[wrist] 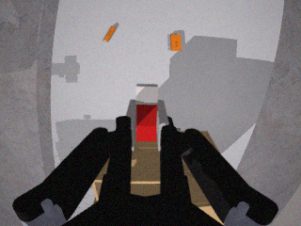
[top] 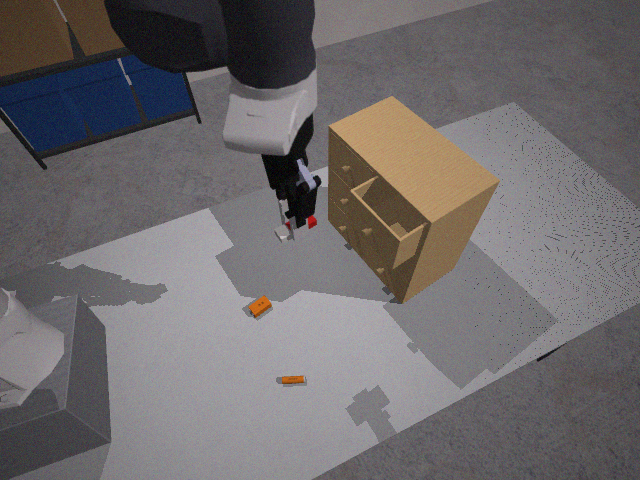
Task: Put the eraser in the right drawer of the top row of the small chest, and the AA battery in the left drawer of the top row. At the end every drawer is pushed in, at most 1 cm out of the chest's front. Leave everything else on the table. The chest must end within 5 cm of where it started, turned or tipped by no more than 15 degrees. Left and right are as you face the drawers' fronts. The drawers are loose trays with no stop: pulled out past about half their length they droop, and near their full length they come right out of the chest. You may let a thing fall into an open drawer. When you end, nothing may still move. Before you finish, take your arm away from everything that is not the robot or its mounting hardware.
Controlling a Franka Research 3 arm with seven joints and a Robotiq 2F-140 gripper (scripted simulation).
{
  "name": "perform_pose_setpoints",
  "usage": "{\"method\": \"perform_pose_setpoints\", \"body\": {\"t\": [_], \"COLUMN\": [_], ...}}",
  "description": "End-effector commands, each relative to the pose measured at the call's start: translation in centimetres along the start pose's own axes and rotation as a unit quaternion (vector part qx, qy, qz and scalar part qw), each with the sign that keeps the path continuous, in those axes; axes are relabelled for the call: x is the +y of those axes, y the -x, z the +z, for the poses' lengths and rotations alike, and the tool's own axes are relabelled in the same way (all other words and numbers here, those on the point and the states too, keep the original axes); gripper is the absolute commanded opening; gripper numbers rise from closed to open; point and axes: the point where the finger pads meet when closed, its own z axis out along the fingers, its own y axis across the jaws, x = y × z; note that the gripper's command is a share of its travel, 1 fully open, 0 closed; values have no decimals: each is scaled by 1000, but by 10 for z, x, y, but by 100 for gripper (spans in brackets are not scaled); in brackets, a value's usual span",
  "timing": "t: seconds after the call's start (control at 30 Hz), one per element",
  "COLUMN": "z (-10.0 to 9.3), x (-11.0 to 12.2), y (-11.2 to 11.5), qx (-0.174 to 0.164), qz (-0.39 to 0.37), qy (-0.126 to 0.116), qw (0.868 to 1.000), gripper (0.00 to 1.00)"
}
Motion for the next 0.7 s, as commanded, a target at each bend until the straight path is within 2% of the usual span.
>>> {"method": "perform_pose_setpoints", "body": {"t": [0.0,0.67], "z": [0,1], "x": [0,-1], "y": [2,1], "qx": [-6,-24], "qz": [-5,-5], "qy": [0,0], "qw": [1000,1000], "gripper": [11,11]}}
